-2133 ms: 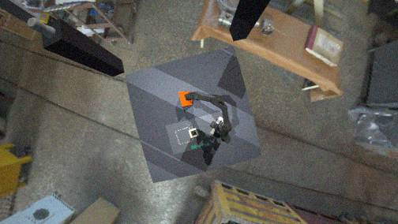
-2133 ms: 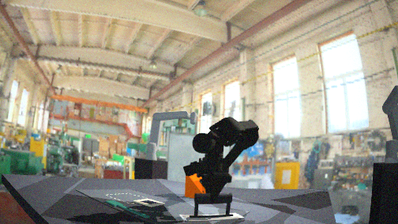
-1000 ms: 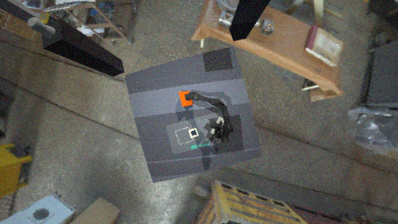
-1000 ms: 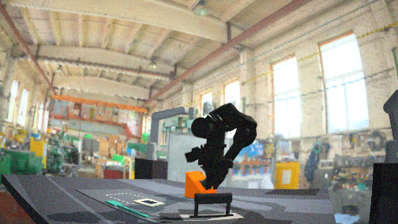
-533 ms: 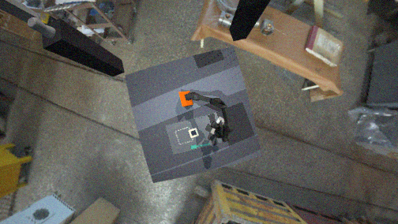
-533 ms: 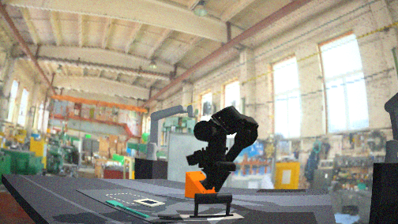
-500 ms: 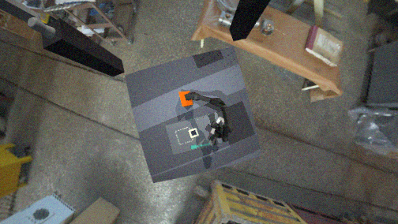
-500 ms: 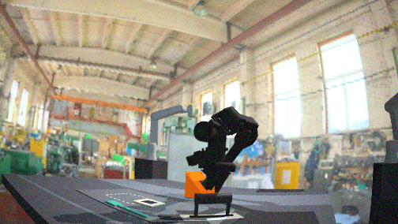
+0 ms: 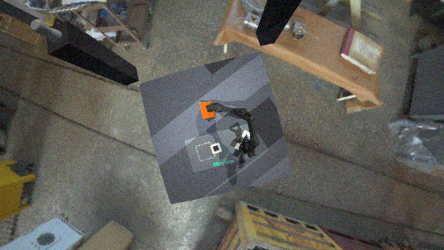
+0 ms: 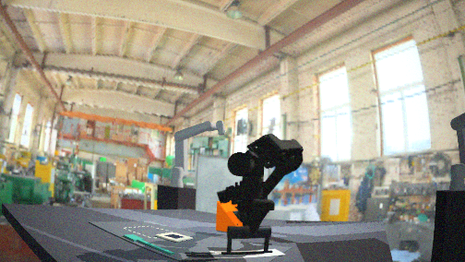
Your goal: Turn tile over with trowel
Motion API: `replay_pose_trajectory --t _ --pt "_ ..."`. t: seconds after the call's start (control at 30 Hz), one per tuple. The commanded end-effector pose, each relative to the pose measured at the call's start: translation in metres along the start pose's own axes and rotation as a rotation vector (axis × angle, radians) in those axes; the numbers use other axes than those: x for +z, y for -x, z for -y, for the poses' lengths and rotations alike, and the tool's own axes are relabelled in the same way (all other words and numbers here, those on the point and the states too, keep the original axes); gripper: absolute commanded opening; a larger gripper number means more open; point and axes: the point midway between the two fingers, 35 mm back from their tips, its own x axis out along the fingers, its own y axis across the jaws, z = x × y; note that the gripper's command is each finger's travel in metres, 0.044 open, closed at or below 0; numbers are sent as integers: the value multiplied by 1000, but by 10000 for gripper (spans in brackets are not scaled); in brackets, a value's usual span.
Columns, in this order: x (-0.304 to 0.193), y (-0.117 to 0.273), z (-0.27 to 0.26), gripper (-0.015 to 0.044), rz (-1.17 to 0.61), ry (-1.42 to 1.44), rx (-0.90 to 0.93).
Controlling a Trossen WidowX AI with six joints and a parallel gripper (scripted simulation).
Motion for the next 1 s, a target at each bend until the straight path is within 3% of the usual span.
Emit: replay_pose_trajectory --t 0.0,0.1,0.3,0.97 --pt "-2 -6 1 270 1 -1 2" --pt "-2 -8 1 270 0 -1 3" --pt "-2 -8 1 132 0 -1 3" --pt "-2 -8 1 130 0 -1 3"
